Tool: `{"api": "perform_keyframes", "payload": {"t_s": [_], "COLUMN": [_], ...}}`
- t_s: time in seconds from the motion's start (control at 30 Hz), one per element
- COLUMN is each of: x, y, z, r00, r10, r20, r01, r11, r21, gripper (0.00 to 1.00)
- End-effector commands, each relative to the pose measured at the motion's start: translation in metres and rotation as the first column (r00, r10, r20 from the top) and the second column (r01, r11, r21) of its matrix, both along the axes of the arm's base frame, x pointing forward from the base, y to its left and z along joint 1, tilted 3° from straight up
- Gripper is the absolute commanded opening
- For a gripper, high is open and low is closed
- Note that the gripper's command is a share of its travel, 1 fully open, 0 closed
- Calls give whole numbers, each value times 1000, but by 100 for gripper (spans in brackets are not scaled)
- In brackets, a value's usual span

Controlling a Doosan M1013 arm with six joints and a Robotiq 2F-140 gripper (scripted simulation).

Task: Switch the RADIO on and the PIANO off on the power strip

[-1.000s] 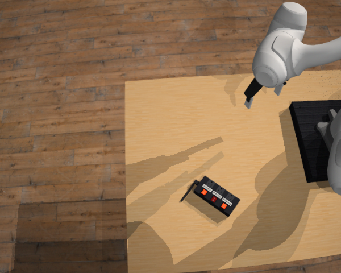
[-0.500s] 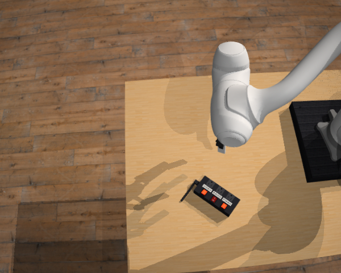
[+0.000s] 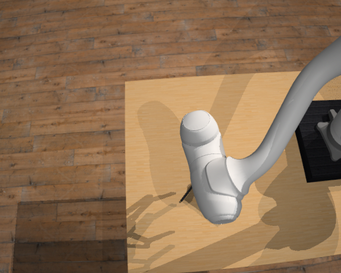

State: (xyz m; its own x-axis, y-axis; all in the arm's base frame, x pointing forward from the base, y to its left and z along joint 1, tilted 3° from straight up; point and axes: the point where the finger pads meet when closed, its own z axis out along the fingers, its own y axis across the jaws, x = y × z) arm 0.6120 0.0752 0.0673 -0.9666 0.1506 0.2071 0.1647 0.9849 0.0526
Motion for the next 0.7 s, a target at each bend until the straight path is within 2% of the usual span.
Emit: {"api": "perform_keyframes", "payload": {"t_s": [0.0,0.67], "x": [15,17], "y": [36,40], "z": [-14,-16], "r00": [994,993], "r10": [108,119], "r20": [-17,-18], "r01": [-108,-119], "r11": [994,993], "r21": [3,4], "gripper": [100,100]}}
